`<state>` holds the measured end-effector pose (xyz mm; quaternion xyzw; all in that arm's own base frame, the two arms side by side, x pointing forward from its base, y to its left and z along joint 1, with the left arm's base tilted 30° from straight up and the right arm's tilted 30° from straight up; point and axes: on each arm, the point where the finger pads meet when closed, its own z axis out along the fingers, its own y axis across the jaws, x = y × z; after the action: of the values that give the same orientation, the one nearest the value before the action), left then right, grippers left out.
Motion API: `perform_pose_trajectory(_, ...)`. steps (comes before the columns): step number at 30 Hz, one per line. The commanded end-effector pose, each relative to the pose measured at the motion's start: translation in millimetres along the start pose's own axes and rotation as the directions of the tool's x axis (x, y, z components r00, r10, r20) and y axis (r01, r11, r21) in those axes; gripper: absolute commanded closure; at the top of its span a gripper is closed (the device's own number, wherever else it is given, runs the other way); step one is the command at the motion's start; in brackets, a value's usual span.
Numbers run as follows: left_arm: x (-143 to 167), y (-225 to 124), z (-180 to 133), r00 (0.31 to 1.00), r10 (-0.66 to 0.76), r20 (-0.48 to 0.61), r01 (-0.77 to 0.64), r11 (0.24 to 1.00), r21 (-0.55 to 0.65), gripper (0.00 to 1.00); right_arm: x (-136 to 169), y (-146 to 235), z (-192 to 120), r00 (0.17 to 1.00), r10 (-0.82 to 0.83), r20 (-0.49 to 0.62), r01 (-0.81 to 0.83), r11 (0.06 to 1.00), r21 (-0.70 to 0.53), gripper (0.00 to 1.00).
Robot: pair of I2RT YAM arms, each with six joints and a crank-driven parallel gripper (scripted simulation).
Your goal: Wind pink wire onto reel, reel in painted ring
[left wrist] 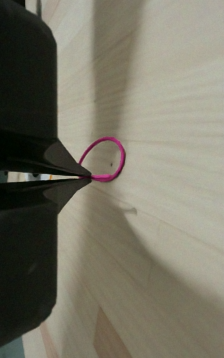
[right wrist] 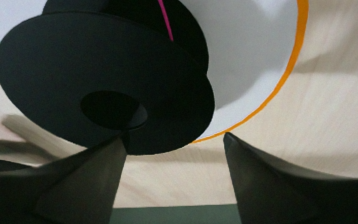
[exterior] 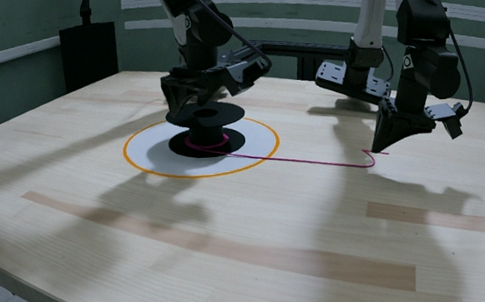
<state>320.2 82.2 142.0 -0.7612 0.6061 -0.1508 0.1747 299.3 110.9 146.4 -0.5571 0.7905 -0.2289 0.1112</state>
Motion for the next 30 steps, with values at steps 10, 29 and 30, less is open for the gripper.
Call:
perform_pose_trajectory(10, -1, -4, -7, 1.0, -0.002, 0.011, 0.002, 1.0, 0.022, 1.0, 0, -6, -9, 0.999, -0.019, 0.042, 0.018, 1.0, 0.013, 0.15)
perform_pose_trajectory(29, 1, -2, -7, 1.0, -0.002, 0.011, 0.002, 1.0, 0.022, 1.0, -7, -8, 34, 0.999, -0.019, 0.042, 0.018, 1.0, 0.013, 0.15)
perform_pose_trajectory(30, 1, -1, -7, 1.0, -0.002, 0.01, 0.002, 1.0, 0.022, 1.0, -7, -8, 34, 0.999, -0.019, 0.042, 0.018, 1.0, 0.013, 0.15)
